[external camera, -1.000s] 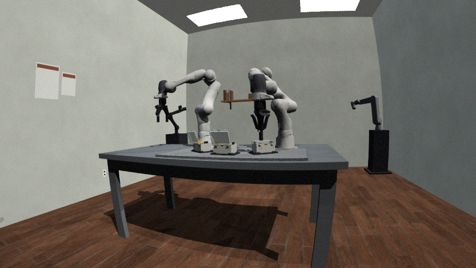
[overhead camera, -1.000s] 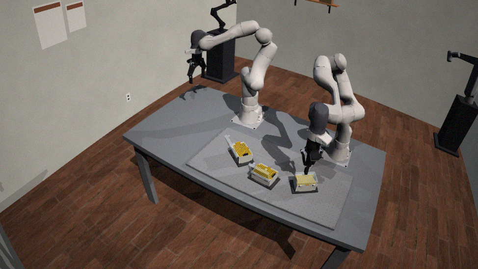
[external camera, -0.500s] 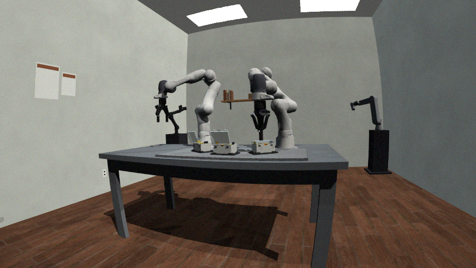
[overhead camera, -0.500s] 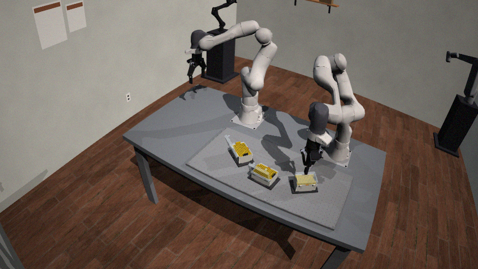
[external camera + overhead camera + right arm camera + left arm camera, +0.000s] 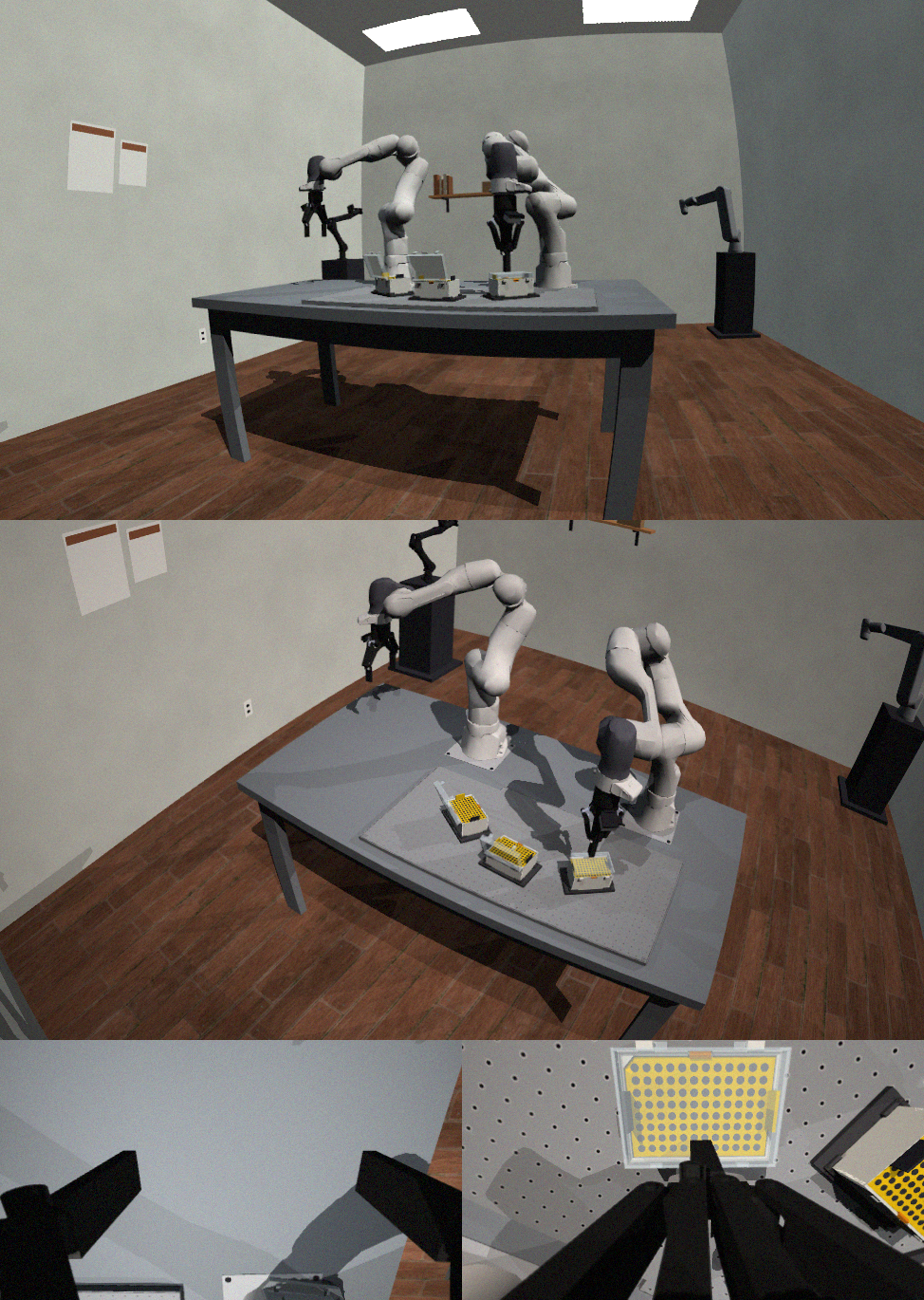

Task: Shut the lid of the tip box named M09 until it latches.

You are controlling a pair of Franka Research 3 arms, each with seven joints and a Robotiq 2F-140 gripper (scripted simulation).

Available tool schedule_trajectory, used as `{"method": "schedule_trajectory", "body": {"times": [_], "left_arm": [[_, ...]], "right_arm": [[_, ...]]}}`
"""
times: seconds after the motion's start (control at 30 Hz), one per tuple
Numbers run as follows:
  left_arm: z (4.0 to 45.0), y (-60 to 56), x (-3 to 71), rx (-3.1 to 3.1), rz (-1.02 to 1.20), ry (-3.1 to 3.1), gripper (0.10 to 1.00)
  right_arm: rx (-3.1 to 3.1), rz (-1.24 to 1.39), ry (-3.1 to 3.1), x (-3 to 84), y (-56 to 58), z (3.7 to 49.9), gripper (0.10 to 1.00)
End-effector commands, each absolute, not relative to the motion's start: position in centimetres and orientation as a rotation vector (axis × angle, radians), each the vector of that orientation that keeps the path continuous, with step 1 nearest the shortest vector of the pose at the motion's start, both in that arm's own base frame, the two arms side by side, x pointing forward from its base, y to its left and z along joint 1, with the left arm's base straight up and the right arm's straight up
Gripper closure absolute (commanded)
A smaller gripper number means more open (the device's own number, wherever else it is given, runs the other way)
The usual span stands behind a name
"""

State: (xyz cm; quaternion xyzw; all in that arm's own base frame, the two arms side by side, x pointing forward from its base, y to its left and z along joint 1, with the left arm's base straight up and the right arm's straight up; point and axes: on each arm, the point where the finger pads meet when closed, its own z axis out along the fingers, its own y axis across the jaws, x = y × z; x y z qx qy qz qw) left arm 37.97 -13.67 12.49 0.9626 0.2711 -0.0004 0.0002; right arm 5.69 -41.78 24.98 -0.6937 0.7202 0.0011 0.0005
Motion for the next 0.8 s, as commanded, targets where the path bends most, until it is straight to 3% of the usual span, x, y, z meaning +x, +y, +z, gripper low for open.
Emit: {"method": "schedule_trajectory", "body": {"times": [0.0, 0.77], "left_arm": [[13.0, -13.7, 38.0, 3.026, 0.000, 0.846, 0.999], [16.5, -13.7, 38.0, 3.026, 0.000, 0.846, 0.999]], "right_arm": [[-2.174, 0.000, 2.268, 5.7, -41.8, 25.0, 0.098], [-2.174, 0.000, 2.268, 5.7, -41.8, 25.0, 0.098]]}}
